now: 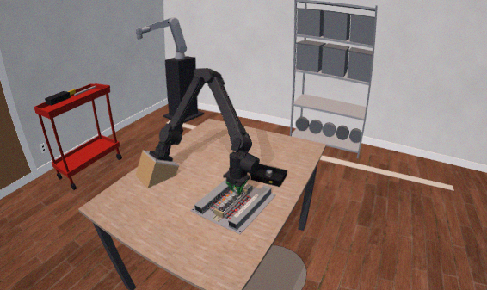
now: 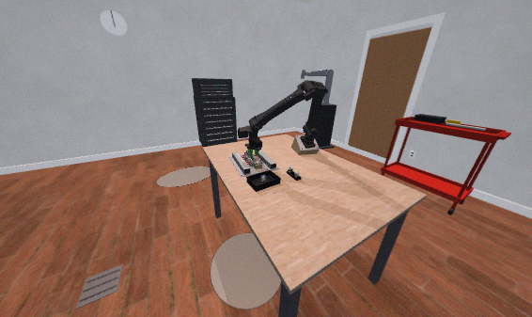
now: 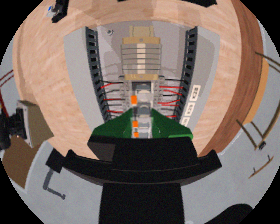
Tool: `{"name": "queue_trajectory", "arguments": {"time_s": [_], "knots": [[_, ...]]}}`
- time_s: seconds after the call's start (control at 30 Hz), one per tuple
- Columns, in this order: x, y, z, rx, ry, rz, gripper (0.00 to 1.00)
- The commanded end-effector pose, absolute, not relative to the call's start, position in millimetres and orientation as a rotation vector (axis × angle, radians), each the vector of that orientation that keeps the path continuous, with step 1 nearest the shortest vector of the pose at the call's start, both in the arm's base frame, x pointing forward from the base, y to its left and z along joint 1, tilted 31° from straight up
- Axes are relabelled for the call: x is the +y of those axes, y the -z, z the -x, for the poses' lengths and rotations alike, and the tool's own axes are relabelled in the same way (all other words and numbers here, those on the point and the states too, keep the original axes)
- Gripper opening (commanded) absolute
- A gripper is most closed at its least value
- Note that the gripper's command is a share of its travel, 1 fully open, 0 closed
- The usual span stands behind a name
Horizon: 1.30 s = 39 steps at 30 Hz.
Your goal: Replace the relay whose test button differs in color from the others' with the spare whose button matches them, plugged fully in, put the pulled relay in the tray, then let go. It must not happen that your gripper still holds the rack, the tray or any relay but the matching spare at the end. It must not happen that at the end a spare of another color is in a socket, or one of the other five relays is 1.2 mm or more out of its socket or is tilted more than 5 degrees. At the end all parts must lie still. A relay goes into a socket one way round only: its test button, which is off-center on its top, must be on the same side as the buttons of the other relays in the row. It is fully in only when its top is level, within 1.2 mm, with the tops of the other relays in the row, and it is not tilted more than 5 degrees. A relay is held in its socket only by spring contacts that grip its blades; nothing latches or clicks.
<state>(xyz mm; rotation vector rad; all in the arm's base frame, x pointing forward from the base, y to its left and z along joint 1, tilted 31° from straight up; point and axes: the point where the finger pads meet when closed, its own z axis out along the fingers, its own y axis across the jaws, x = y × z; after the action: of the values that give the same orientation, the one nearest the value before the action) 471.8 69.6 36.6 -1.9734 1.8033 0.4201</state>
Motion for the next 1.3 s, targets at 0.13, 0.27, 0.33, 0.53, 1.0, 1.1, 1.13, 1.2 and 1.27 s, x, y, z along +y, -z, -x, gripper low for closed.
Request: {"name": "queue_trajectory", "arguments": {"time_s": [0.13, 0.27, 0.33, 0.53, 1.0, 1.1, 1.13, 1.2, 1.27], "knots": [[76.4, -38.4, -478.7, 1.790, -0.402, 1.976, 0.00], [76.4, -38.2, -477.6, 1.791, -0.404, 1.976, 0.00], [76.5, -38.0, -476.5, 1.791, -0.405, 1.976, 0.00], [76.5, -39.6, -477.3, 1.789, -0.400, 1.976, 0.00], [76.4, -43.6, -482.2, 1.781, -0.388, 1.975, 0.00], [76.4, -43.9, -482.5, 1.780, -0.387, 1.975, 0.00], [76.4, -43.9, -482.5, 1.780, -0.387, 1.975, 0.00], [76.4, -44.0, -482.7, 1.780, -0.386, 1.975, 0.00], [76.4, -44.1, -482.7, 1.780, -0.386, 1.975, 0.00]]}}
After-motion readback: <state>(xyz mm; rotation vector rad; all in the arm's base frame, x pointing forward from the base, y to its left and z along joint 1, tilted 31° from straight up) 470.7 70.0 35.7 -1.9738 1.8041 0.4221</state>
